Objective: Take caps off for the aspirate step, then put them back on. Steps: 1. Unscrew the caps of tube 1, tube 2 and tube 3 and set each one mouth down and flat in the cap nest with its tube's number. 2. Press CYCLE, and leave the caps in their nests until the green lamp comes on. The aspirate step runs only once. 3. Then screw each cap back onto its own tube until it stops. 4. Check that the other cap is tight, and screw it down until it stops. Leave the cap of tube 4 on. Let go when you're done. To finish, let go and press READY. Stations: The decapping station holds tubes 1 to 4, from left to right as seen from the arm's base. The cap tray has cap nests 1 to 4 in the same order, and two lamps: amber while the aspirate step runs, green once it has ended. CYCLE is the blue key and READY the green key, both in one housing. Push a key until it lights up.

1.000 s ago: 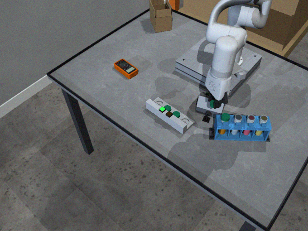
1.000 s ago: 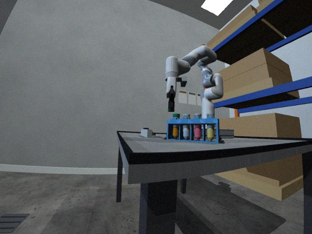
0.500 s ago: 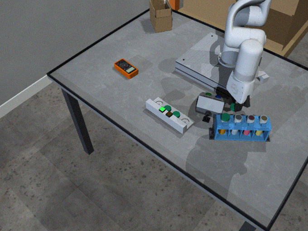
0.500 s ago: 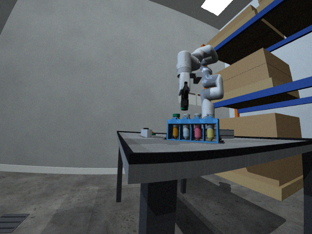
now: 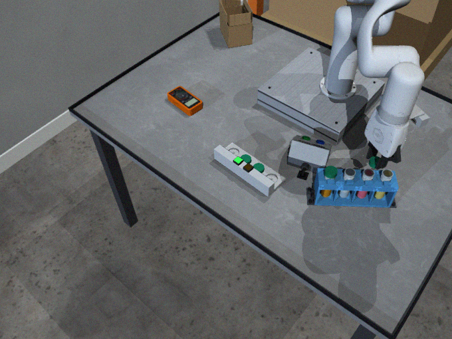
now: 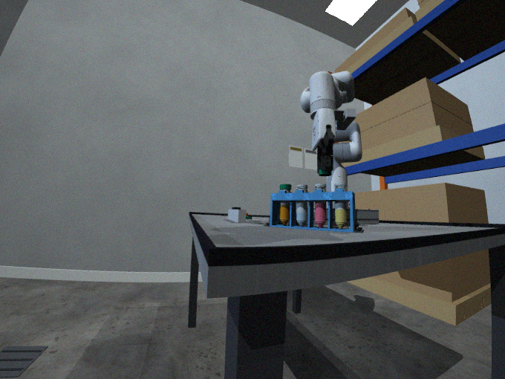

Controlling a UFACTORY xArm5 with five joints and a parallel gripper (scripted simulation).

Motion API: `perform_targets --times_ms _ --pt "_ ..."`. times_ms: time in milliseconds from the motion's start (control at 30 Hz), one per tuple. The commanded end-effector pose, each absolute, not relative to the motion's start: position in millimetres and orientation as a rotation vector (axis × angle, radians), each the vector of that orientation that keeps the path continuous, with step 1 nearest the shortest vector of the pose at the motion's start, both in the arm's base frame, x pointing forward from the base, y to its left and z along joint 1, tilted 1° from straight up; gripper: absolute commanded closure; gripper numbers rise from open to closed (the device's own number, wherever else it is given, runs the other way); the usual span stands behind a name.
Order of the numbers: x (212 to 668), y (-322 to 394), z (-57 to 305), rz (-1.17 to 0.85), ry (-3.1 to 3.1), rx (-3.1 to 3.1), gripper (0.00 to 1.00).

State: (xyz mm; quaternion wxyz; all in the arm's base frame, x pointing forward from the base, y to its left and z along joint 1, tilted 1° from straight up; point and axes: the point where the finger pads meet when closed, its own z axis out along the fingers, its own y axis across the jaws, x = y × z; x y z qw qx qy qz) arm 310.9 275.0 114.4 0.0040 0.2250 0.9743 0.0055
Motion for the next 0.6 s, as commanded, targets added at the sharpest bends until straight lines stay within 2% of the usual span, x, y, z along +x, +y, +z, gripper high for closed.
perform_targets --times_ms 0,567 --pt "300 303 116 0.031 3.060 0.712 1.00" --pt "295 314 110 0.032 3.060 0.712 1.00"
